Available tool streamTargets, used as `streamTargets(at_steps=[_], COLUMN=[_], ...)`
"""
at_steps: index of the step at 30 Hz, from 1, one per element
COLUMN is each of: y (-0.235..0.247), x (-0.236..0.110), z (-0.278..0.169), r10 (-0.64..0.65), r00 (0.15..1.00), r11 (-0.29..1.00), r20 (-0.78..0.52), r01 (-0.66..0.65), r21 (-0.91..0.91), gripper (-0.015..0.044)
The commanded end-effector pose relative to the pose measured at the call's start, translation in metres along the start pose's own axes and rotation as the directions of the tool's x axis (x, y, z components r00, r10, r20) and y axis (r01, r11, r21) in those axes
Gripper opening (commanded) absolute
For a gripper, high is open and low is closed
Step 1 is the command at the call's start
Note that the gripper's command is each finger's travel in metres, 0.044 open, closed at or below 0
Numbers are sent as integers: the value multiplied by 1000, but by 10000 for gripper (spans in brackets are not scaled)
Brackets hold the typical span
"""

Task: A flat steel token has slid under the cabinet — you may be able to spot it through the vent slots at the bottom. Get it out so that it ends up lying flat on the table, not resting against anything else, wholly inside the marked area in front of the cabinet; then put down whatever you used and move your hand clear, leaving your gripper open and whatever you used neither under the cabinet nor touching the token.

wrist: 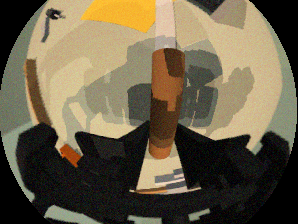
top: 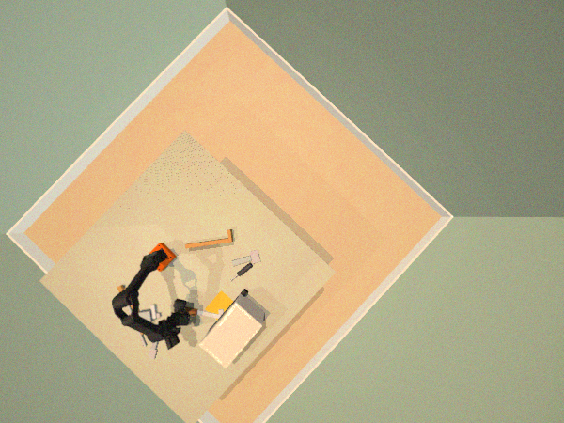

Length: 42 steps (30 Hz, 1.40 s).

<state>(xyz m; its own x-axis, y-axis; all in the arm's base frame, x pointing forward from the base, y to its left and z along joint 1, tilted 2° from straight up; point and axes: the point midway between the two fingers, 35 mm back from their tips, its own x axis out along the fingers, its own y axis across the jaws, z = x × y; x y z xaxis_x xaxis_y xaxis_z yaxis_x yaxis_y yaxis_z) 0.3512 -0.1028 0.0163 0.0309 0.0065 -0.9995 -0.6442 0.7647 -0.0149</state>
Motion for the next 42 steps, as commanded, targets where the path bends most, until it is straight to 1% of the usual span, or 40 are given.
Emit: streamTargets(at_steps=[1, 25, 42], y=[7, 27, 24], x=[1, 1, 2], z=[1, 0, -29], r10=[10, 11, 11], r00=[1000, 1000, 1000], r11=[1000, 1000, 1000], r20=[5, 5, 2], r01=[-10, -11, -11], r21=[-1, -1, -1], gripper=[0, 0, 0])
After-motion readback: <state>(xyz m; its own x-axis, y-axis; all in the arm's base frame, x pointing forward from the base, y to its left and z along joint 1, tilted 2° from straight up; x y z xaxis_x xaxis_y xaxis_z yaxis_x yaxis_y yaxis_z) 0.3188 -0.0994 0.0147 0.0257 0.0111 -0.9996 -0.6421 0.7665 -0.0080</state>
